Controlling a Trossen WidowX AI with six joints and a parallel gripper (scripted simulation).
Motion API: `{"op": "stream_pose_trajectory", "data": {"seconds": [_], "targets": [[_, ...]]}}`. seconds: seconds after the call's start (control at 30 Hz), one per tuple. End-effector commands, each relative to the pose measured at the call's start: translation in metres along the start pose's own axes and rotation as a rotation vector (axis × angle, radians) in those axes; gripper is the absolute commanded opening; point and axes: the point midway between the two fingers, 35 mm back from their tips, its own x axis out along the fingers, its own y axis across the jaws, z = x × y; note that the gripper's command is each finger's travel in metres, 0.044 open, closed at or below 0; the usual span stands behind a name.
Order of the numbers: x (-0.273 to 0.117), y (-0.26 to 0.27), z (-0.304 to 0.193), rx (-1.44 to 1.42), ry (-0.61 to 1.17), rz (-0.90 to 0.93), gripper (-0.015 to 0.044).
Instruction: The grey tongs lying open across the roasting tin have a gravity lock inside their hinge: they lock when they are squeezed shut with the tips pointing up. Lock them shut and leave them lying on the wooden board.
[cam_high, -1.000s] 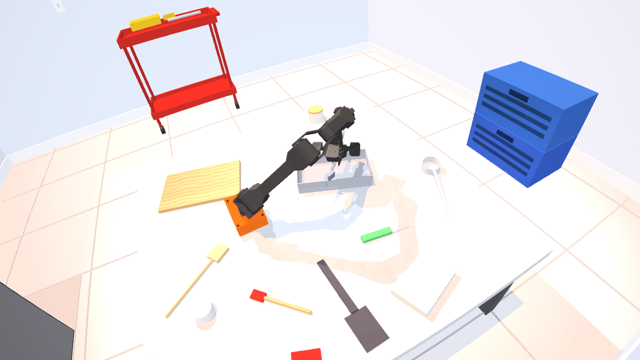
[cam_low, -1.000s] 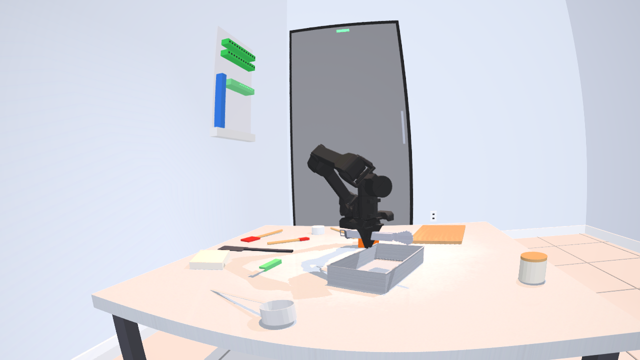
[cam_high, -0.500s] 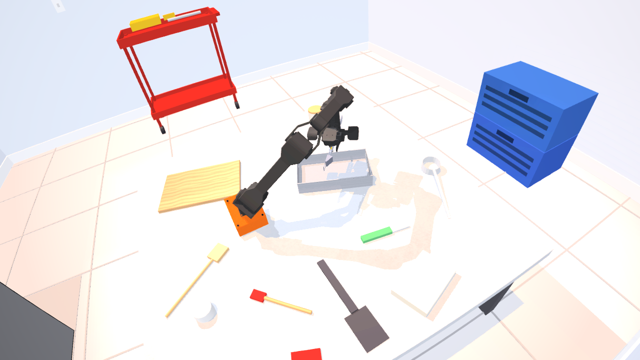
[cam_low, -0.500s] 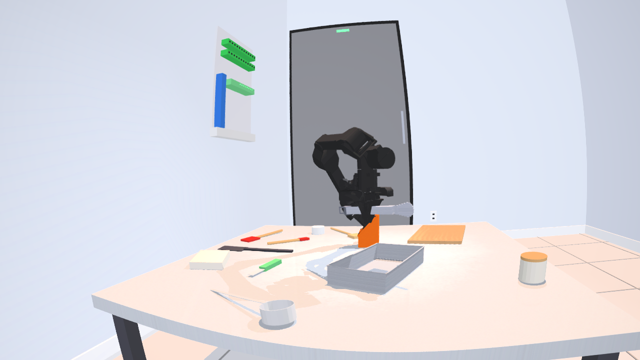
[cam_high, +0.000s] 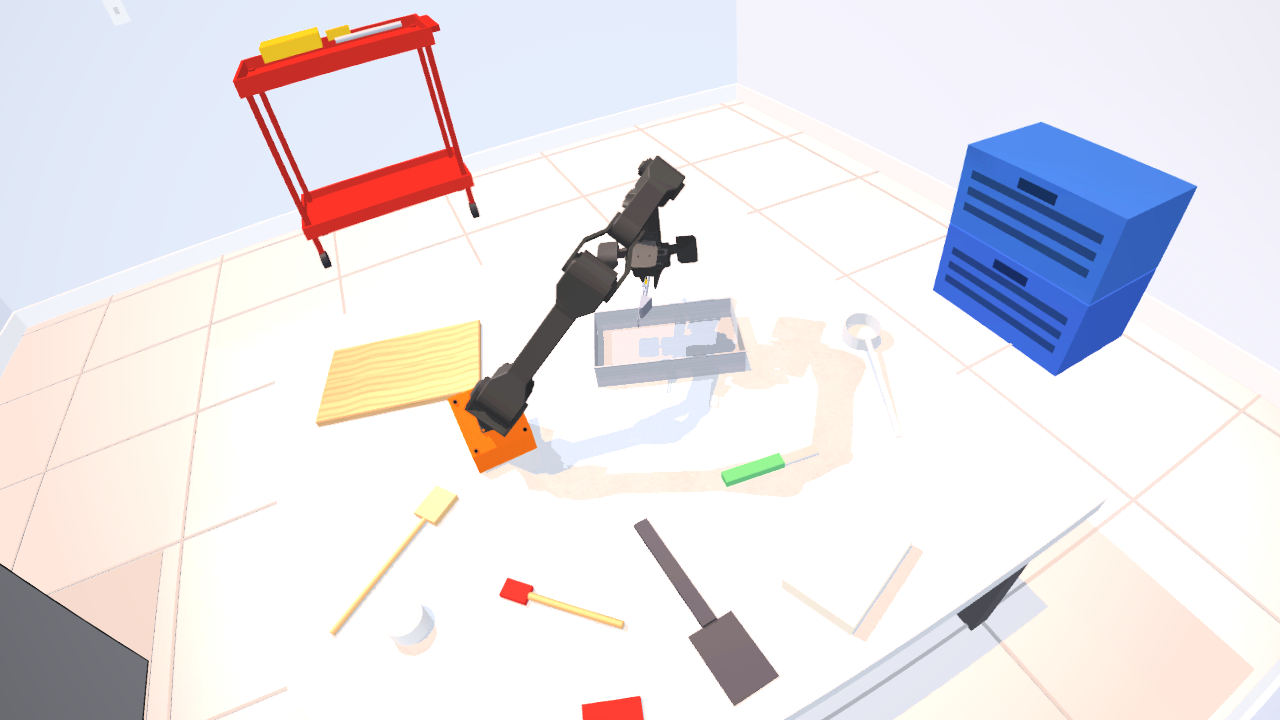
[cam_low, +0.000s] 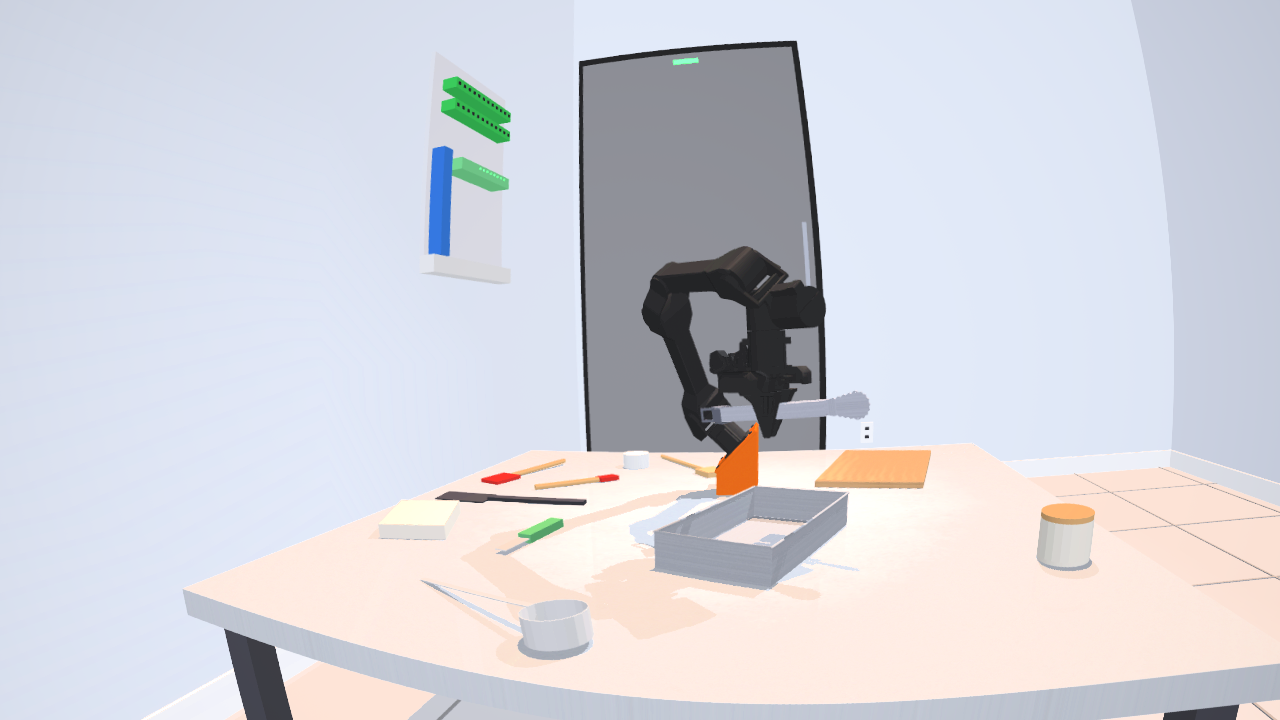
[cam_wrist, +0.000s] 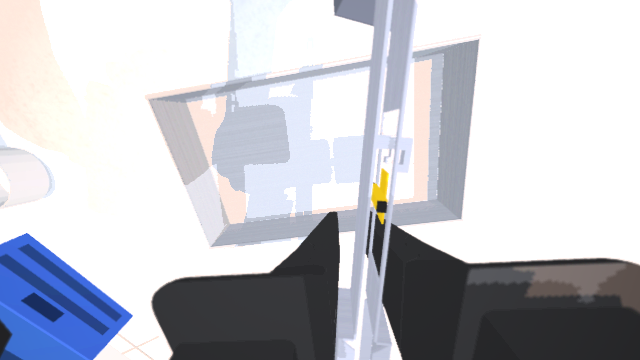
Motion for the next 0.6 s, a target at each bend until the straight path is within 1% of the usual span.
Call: {"op": "stream_pose_trajectory", "data": {"seconds": [0.0, 0.3, 0.57], "targets": [[-0.004, -0.032, -0.03, -0.104, 0.013, -0.008, -0.015], [-0.011, -0.103, -0.077, -0.304, 0.028, -0.015, -0.015], [-0.01, -0.172, -0.107, -0.472, 0.026, -0.018, -0.015]]}}
